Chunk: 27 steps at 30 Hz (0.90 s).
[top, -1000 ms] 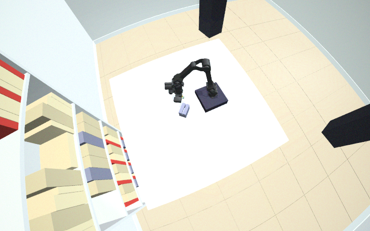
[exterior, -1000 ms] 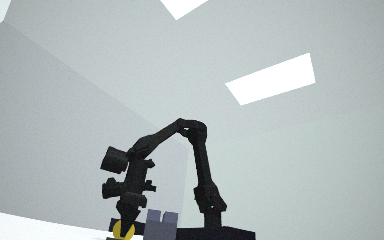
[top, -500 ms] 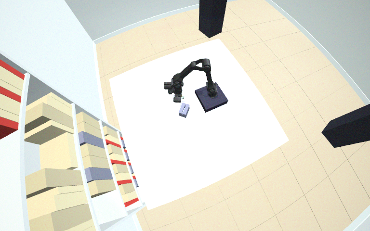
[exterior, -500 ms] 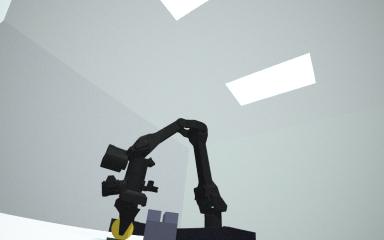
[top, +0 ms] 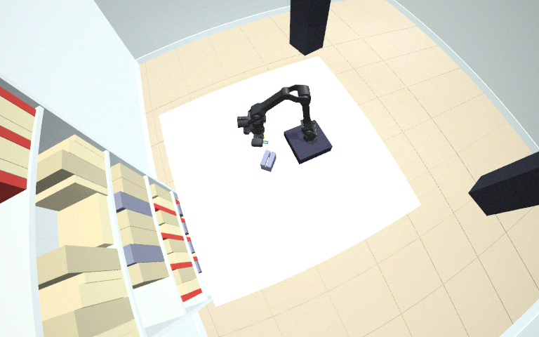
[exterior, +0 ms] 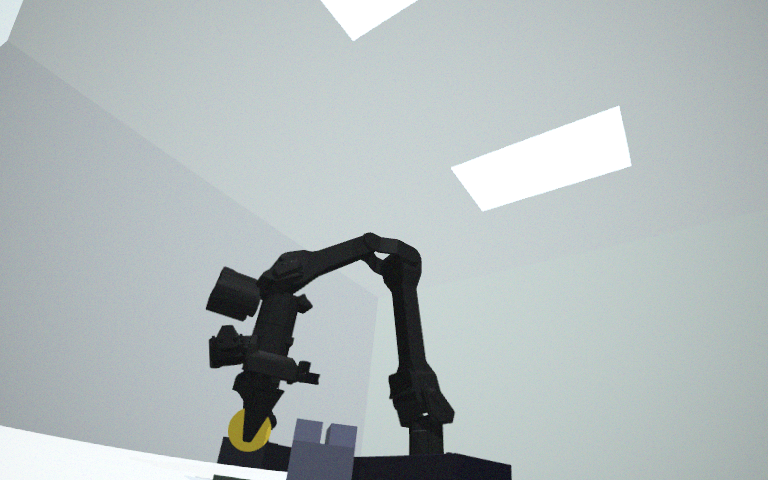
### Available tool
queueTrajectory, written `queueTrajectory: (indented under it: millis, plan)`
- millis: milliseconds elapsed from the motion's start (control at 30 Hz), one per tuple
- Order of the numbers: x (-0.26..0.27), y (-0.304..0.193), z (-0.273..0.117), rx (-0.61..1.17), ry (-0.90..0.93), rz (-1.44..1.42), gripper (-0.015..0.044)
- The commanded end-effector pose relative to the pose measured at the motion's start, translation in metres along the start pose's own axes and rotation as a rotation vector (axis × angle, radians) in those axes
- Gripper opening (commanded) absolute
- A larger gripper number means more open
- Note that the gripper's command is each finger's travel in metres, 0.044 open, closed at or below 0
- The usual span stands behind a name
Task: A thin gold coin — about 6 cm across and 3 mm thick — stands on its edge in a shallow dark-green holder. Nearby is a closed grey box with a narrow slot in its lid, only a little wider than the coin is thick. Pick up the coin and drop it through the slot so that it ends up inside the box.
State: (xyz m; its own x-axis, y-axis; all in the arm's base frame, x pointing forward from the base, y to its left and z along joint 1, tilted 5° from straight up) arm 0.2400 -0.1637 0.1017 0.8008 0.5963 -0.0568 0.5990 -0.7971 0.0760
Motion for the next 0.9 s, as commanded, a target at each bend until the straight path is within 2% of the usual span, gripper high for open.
queueTrajectory:
  millis: [0, 633, 867]
  plan:
    - [0.0, 0.0, -0.012, -0.006, 0.0, 0.009, 0.0]
    - [-0.003, -0.006, -0.054, 0.013, -0.008, 0.019, 0.0]
    - [-0.001, -0.006, -0.055, 0.013, -0.006, -0.199, 0.0]
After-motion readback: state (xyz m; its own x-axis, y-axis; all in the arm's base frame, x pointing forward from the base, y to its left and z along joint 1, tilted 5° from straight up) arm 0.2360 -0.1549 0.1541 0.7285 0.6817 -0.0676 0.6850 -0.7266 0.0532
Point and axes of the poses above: the point midway between the two fingers, 35 mm back from their tips, its own z axis out along the fingers, its own x axis across the jaws, y = z × x, the point moved 6 cm from there along -z, back along the fingers, and after that the axes turned 12 degrees about z, right-handed, at the moved point
